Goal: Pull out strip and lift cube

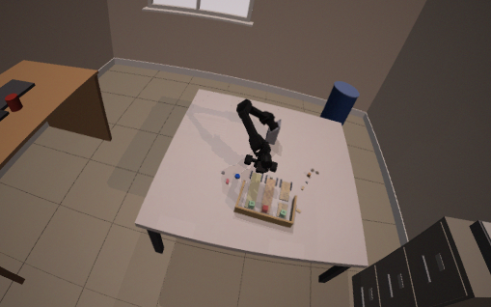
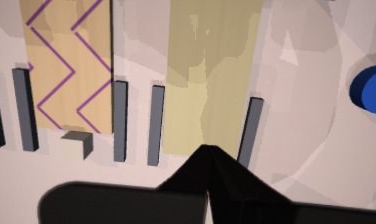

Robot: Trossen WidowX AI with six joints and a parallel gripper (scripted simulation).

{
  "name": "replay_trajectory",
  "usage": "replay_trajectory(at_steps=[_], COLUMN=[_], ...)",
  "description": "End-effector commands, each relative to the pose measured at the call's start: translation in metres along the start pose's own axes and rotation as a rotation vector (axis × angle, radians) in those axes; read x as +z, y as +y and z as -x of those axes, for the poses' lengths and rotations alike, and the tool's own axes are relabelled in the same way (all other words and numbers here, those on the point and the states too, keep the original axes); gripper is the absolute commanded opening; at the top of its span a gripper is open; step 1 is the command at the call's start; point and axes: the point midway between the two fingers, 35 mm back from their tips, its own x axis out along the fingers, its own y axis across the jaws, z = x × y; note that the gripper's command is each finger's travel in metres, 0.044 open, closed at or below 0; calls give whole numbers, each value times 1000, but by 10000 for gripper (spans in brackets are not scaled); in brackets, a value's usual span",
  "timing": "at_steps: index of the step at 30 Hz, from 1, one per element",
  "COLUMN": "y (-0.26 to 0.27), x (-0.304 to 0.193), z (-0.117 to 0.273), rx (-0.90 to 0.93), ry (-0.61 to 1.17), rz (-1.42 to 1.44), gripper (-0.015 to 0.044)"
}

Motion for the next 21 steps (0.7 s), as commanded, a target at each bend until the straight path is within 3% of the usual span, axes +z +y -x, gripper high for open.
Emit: replay_trajectory(at_steps=[1,21], y=[1,1], x=[-1,-1], z=[-7,-39], rx=[-2,-5], ry=[0,0], rz=[7,7], gripper=[0,0])
